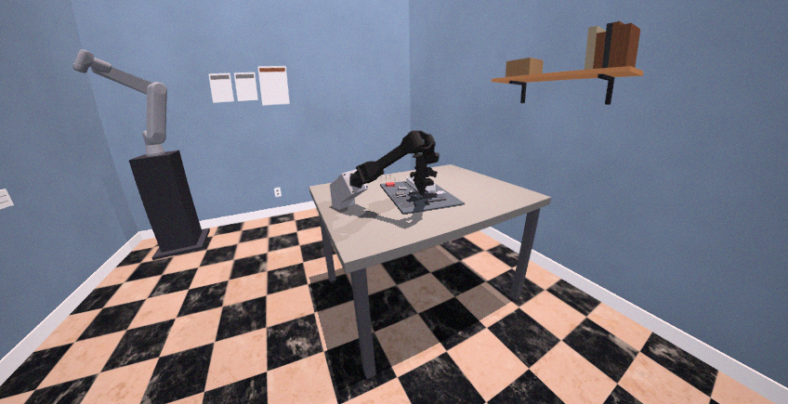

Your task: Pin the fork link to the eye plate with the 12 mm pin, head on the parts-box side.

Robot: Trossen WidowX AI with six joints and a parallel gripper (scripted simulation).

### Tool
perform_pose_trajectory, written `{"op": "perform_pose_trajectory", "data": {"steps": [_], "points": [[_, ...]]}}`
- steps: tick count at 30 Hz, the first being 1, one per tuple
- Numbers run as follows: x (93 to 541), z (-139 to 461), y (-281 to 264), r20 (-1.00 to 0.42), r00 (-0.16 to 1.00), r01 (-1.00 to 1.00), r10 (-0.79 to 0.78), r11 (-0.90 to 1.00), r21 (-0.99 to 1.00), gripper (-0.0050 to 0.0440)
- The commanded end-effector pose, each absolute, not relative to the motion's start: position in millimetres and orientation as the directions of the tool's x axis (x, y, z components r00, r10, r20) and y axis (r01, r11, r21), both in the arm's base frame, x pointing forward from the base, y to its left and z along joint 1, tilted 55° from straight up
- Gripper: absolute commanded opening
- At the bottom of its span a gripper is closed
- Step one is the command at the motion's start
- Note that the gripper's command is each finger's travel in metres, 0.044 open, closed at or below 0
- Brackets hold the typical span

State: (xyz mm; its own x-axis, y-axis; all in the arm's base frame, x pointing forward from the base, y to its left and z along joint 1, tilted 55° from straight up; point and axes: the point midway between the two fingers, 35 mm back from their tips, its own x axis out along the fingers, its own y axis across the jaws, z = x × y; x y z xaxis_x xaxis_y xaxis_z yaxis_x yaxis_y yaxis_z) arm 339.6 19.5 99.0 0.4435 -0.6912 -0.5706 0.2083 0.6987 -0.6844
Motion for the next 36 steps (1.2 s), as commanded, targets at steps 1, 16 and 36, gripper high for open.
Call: {"op": "perform_pose_trajectory", "data": {"steps": [1,16,36], "points": [[343.3,105.1,23.6,-0.57,0.46,0.212,-0.681,0.707,-0.674,-0.005],[341.7,100.1,19.9,-0.571,0.453,0.206,-0.684,0.704,-0.68,-0.005],[344.0,98.6,17.1,-0.57,0.455,0.208,-0.684,0.704,-0.679,-0.005]]}}
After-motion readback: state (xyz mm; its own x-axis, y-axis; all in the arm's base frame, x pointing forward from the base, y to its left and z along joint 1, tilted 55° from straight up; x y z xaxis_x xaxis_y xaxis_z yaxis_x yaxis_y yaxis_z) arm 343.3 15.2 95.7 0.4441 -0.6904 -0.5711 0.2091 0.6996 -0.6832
